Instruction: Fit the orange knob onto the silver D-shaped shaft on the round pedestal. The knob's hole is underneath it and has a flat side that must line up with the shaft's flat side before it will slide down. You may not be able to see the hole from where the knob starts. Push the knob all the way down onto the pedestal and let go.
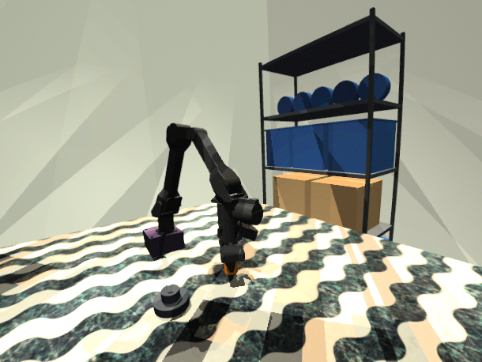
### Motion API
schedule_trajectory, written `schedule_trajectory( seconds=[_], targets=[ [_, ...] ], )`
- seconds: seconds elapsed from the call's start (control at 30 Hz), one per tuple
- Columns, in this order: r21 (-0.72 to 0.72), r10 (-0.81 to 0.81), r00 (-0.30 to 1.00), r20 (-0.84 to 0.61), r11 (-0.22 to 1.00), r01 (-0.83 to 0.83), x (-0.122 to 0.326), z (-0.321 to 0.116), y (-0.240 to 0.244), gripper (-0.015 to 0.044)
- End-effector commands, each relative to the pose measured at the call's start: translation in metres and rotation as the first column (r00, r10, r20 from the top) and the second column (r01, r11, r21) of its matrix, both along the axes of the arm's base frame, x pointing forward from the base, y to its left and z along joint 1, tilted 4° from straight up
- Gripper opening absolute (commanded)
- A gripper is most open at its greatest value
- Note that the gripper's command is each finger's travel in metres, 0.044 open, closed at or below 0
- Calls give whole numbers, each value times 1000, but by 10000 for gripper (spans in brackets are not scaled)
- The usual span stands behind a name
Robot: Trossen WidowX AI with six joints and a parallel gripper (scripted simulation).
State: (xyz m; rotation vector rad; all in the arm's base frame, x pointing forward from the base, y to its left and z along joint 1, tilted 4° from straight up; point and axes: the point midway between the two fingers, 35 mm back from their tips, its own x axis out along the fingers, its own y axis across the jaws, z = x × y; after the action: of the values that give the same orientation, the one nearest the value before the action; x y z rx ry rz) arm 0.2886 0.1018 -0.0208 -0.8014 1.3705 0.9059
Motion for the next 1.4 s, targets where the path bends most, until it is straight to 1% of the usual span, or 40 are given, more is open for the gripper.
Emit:
schedule_trajectory(
  seconds=[0.0,0.13,0.17,1.37],
  targets=[
    [1,-5,1000,-2,1000,5,0,-1,0,111],
    [1,-5,1000,-2,1000,5,2,6,0,6],
    [1,-5,1000,-2,1000,5,2,9,0,0],
    [1,-5,1000,0,1000,5,11,119,-6,0]
  ],
)
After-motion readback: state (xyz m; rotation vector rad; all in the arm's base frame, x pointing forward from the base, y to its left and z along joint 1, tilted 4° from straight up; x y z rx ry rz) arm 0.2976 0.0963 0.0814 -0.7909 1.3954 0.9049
